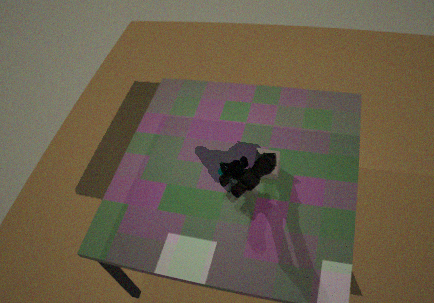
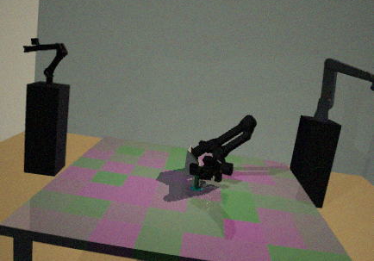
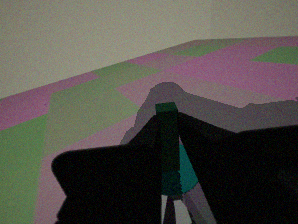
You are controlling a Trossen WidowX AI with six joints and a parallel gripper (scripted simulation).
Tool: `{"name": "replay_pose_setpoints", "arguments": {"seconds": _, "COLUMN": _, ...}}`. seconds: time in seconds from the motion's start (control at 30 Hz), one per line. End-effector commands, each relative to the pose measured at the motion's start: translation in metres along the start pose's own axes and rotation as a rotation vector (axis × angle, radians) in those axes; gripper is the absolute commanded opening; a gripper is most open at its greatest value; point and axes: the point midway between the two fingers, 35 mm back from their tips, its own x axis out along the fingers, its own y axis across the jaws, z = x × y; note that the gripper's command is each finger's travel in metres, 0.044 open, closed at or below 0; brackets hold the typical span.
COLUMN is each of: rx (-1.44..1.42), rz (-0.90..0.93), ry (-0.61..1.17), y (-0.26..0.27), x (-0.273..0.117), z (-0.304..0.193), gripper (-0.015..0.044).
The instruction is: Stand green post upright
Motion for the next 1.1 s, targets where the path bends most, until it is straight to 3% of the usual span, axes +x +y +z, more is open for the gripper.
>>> {"name": "replay_pose_setpoints", "arguments": {"seconds": 0.0, "rx": 0.003, "rz": -0.001, "ry": -0.005, "y": 0.0, "x": 0.0, "z": 0.0, "gripper": 0.0127}}
{"name": "replay_pose_setpoints", "arguments": {"seconds": 0.37, "rx": 0.003, "rz": -0.001, "ry": -0.005, "y": 0.0, "x": 0.0, "z": 0.0, "gripper": 0.04}}
{"name": "replay_pose_setpoints", "arguments": {"seconds": 1.07, "rx": -0.012, "rz": -0.03, "ry": 0.003, "y": 0.014, "x": 0.001, "z": 0.038, "gripper": 0.04}}
